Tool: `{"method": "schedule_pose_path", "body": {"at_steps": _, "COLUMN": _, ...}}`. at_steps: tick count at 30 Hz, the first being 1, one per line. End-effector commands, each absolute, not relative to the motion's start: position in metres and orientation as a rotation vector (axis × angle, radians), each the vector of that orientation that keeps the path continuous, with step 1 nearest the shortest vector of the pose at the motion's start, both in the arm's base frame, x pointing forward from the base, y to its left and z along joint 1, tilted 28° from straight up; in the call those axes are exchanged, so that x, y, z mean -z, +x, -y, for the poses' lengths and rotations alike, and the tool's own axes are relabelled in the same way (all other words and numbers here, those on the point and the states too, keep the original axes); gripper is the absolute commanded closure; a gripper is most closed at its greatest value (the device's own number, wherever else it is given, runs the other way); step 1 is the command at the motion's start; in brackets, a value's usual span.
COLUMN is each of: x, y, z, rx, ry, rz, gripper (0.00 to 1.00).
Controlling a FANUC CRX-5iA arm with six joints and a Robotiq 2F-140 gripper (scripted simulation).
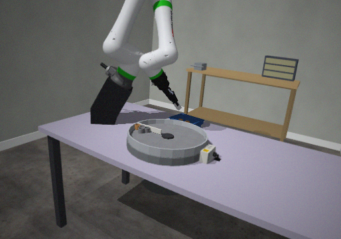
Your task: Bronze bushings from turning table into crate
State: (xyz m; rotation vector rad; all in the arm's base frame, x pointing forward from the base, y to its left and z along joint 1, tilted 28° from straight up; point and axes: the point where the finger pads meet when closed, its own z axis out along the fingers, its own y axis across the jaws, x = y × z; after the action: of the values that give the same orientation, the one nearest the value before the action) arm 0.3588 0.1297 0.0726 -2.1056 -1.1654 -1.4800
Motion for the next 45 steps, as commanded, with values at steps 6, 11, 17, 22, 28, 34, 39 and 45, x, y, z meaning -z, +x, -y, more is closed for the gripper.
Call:
{"method": "schedule_pose_path", "body": {"at_steps": 6, "x": -0.052, "y": 0.342, "z": -0.075, "rx": 1.509, "ry": -2.169, "rz": 1.017, "gripper": 0.94}}
{"method": "schedule_pose_path", "body": {"at_steps": 11, "x": -0.038, "y": 0.331, "z": -0.037, "rx": 1.527, "ry": -2.215, "rz": 0.904, "gripper": 0.94}}
{"method": "schedule_pose_path", "body": {"at_steps": 17, "x": -0.024, "y": 0.320, "z": -0.002, "rx": 1.539, "ry": -2.254, "rz": 0.801, "gripper": 0.94}}
{"method": "schedule_pose_path", "body": {"at_steps": 22, "x": -0.005, "y": 0.305, "z": 0.045, "rx": 1.553, "ry": -2.303, "rz": 0.659, "gripper": 0.94}}
{"method": "schedule_pose_path", "body": {"at_steps": 28, "x": 0.017, "y": 0.288, "z": 0.104, "rx": 1.564, "ry": -2.357, "rz": 0.479, "gripper": 0.94}}
{"method": "schedule_pose_path", "body": {"at_steps": 34, "x": 0.031, "y": 0.277, "z": 0.137, "rx": 1.568, "ry": -2.382, "rz": 0.375, "gripper": 0.94}}
{"method": "schedule_pose_path", "body": {"at_steps": 39, "x": 0.042, "y": 0.268, "z": 0.164, "rx": 1.570, "ry": -2.402, "rz": 0.284, "gripper": 0.94}}
{"method": "schedule_pose_path", "body": {"at_steps": 45, "x": 0.047, "y": 0.263, "z": 0.176, "rx": 1.571, "ry": -2.410, "rz": 0.246, "gripper": 0.94}}
